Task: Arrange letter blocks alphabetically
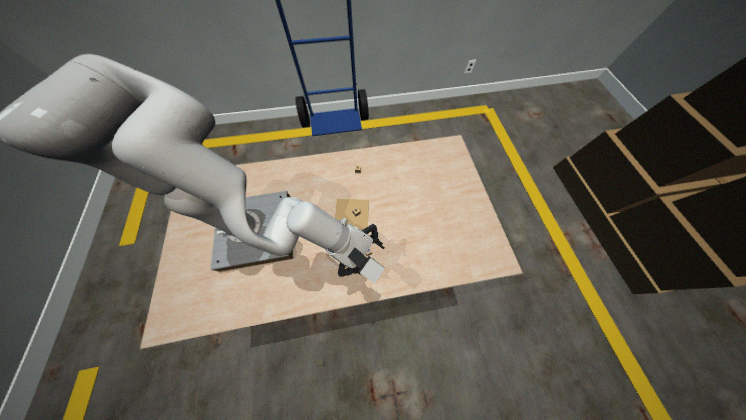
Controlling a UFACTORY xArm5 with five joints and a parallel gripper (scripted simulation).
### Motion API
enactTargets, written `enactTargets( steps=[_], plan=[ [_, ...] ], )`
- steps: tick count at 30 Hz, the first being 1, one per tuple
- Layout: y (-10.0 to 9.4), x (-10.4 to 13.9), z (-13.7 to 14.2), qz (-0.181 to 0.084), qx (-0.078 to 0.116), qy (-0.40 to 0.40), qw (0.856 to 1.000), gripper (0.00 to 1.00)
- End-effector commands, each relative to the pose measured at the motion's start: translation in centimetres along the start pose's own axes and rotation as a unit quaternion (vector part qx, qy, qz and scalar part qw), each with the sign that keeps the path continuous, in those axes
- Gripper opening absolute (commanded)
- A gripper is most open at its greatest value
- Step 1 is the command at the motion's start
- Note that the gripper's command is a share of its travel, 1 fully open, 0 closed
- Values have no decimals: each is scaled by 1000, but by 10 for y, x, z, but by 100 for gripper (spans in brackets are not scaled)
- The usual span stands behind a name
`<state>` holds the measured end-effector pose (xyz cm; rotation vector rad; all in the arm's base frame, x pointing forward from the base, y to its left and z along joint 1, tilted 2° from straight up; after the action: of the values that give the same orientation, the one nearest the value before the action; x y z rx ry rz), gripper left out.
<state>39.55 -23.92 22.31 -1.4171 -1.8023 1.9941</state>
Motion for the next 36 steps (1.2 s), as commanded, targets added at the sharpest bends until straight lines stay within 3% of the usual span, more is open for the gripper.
enactTargets(
  steps=[1,21,24,26,28,36],
  plan=[
    [-1,-1,0,2,0,0,1000,100],
    [0,-1,-2,-2,0,-2,1000,100],
    [8,7,-17,-47,1,-18,999,100],
    [8,7,-17,-47,1,-18,999,100],
    [15,18,-34,-100,4,-38,994,100],
    [22,43,-67,-203,16,-81,976,100]
  ],
)
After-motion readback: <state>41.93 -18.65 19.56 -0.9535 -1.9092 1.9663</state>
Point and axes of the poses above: the point where the finger pads meet when closed, its own y axis out along the fingers, its own z axis across the jaws, x = y × z, the point moved 9 cm from there along -y, back along the fingers, and after that the axes turned 9 degrees about -y, right-handed, at the moved point
